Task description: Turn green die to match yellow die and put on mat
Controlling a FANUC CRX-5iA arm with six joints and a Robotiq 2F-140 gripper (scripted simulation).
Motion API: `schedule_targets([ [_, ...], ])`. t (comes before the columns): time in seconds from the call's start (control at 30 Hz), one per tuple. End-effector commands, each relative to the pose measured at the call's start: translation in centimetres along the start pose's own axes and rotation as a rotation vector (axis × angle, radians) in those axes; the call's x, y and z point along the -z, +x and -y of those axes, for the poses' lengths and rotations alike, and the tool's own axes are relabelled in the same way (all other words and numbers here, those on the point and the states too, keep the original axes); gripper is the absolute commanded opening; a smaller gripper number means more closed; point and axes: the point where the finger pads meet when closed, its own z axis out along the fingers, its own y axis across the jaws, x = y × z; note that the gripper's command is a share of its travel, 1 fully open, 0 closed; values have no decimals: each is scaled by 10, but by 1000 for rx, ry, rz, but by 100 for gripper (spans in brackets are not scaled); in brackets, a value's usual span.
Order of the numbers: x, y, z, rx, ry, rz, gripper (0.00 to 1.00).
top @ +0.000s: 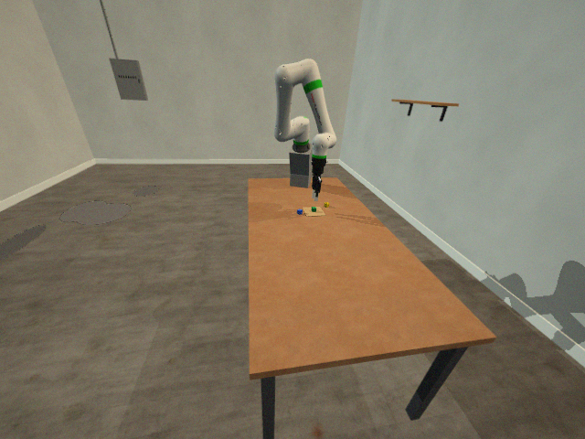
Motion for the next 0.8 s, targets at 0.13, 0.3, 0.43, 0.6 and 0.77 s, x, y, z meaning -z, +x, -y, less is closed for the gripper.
schedule_targets([
  [0.13, -3, 0, 0, 0, 1, -1, 28],
  [0.3, -5, 0, 0, 0, 1, -1, 28],
  [0.43, -11, 0, 0, 0, 1, -1, 28],
  [0.6, -19, 0, 0, 0, 1, -1, 28],
  [0.77, -28, 0, 0, 0, 1, -1, 28],
])
